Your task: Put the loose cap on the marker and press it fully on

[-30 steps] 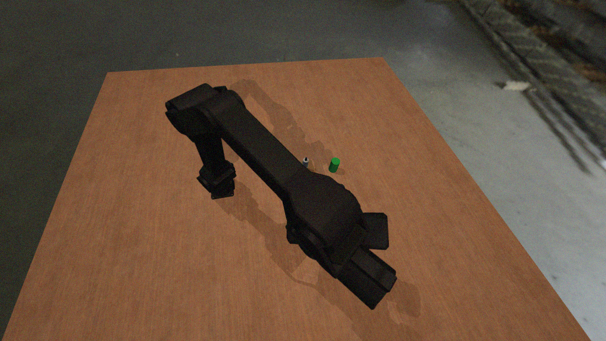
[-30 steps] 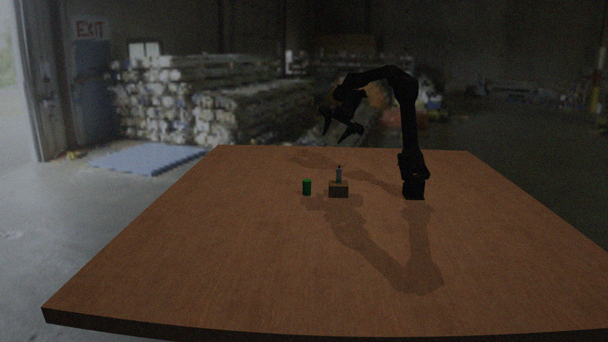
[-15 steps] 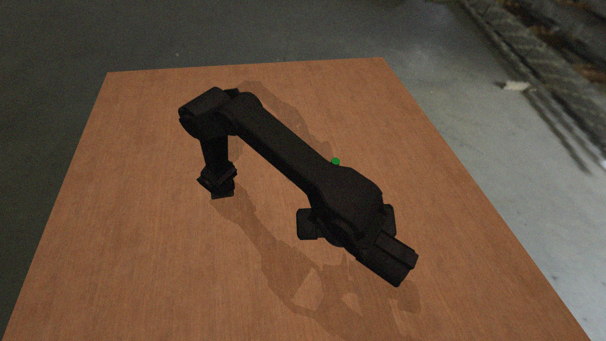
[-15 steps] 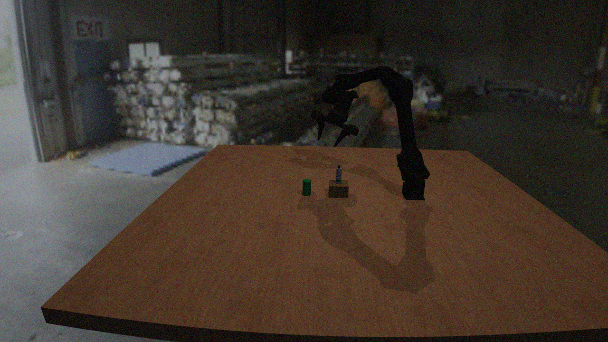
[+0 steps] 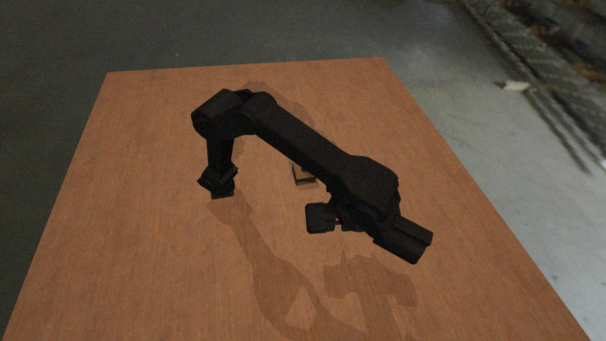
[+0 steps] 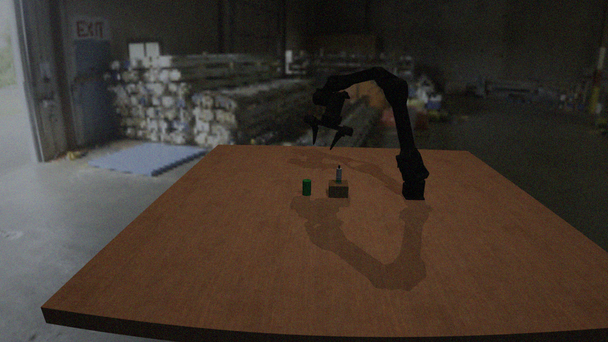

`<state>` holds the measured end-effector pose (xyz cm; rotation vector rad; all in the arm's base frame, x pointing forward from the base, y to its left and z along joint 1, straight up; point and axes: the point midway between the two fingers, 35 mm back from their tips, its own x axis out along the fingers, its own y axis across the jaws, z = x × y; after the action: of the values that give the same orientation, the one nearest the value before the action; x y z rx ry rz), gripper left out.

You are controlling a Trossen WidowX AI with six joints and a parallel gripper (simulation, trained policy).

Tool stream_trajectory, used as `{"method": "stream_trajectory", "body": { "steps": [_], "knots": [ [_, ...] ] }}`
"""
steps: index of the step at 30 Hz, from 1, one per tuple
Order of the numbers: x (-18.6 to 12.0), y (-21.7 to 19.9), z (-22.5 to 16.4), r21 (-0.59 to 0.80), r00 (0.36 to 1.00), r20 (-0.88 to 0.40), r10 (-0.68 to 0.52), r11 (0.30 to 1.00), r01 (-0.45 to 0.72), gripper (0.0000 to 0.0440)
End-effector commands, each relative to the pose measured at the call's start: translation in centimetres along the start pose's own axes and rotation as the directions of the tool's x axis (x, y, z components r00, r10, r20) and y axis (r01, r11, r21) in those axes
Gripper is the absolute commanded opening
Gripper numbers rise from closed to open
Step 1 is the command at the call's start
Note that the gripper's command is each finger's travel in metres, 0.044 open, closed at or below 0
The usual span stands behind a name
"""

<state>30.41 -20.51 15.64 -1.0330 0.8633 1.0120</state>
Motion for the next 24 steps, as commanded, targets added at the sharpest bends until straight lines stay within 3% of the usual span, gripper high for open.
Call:
{"method": "stream_trajectory", "body": {
  "steps": [1,24],
  "knots": [
    [0.2,-0.4,0.3,-0.007,1.0,-0.014,0.016,1.0,-0.016,0.0314],
    [2.4,-2.4,2.8,-0.062,0.991,-0.079,0.112,0.991,-0.117,0.0314]
  ]
}}
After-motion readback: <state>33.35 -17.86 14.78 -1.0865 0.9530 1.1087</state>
